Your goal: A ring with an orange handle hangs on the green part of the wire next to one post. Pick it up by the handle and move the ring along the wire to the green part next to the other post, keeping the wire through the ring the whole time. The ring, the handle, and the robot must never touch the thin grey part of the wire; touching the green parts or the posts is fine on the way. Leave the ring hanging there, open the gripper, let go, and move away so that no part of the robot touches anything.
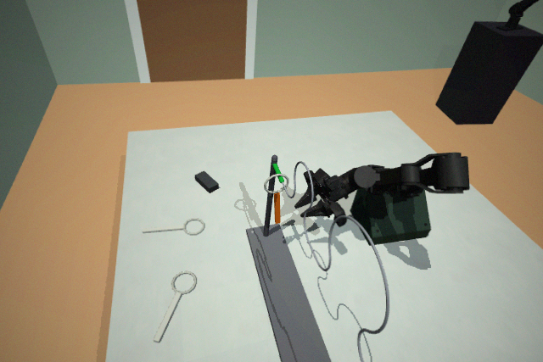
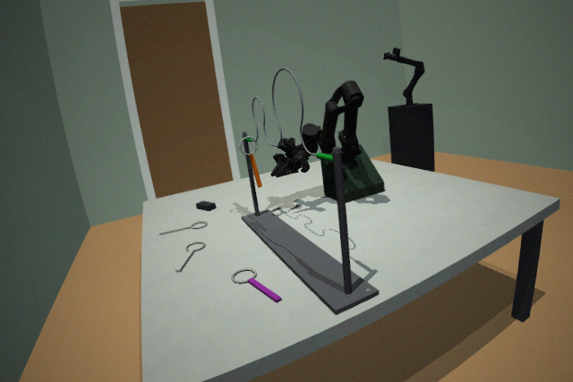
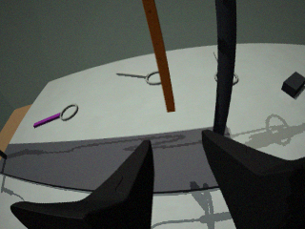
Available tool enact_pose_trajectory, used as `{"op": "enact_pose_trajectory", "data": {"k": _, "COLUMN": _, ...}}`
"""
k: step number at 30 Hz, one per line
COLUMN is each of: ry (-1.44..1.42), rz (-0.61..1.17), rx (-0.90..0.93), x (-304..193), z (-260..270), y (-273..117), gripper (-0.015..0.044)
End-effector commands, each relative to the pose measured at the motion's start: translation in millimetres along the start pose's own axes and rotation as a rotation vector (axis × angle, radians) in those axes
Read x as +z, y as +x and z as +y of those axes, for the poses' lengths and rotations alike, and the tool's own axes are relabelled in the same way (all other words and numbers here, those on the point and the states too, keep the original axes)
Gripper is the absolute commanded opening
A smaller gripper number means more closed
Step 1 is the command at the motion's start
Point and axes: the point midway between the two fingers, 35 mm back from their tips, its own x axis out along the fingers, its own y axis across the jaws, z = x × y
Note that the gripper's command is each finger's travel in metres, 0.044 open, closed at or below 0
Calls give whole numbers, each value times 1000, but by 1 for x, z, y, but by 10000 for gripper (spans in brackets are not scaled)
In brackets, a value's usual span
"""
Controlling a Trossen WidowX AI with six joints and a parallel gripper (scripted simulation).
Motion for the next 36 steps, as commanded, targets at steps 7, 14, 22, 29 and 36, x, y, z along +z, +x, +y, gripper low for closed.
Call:
{"op": "enact_pose_trajectory", "data": {"k": 7, "ry": -7, "rz": -2, "rx": 3, "x": 1, "z": 1, "y": -1, "gripper": 160}}
{"op": "enact_pose_trajectory", "data": {"k": 14, "ry": 1, "rz": 1, "rx": -2, "x": 1, "z": 0, "y": -2, "gripper": 213}}
{"op": "enact_pose_trajectory", "data": {"k": 22, "ry": 41, "rz": 44, "rx": -52, "x": 0, "z": 1, "y": -34, "gripper": 423}}
{"op": "enact_pose_trajectory", "data": {"k": 29, "ry": 77, "rz": 62, "rx": -70, "x": -5, "z": 2, "y": -55, "gripper": 440}}
{"op": "enact_pose_trajectory", "data": {"k": 36, "ry": 77, "rz": 62, "rx": -70, "x": -5, "z": 2, "y": -55, "gripper": 440}}
